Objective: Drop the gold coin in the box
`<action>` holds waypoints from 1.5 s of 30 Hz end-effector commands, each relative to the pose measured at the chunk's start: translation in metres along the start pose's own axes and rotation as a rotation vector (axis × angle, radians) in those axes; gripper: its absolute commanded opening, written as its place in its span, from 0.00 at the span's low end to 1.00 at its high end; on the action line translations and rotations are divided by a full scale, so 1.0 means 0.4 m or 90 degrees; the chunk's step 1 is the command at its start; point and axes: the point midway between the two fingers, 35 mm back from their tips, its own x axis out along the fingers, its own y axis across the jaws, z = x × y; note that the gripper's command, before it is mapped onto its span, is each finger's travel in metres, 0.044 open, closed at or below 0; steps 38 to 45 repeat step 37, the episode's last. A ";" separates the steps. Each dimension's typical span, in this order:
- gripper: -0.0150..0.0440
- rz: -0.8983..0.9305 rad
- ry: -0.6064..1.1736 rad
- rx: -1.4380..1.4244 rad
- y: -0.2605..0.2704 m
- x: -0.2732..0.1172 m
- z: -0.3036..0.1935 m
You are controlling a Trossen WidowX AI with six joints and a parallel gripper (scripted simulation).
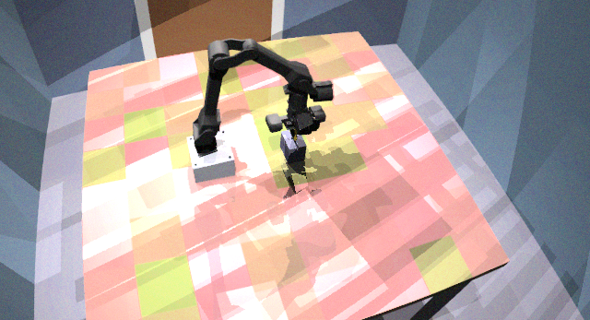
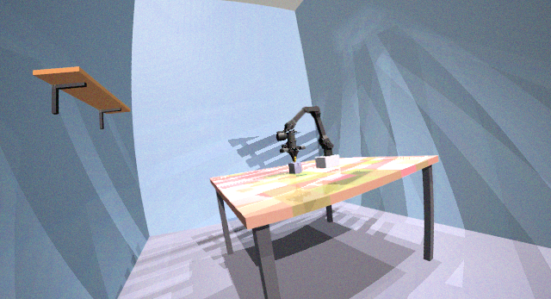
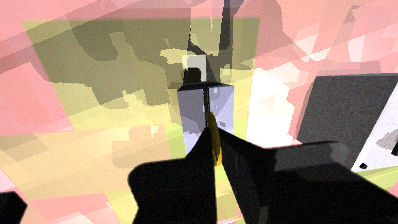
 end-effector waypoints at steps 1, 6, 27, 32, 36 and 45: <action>0.39 0.000 0.000 0.000 0.000 -0.001 0.000; 0.53 0.000 0.000 0.000 0.000 -0.001 0.000; 1.00 -0.005 0.001 0.000 -0.010 -0.155 -0.001; 1.00 -0.005 0.001 0.000 -0.010 -0.155 -0.001; 1.00 -0.005 0.001 0.000 -0.010 -0.155 -0.001; 1.00 -0.005 0.001 0.000 -0.010 -0.155 -0.001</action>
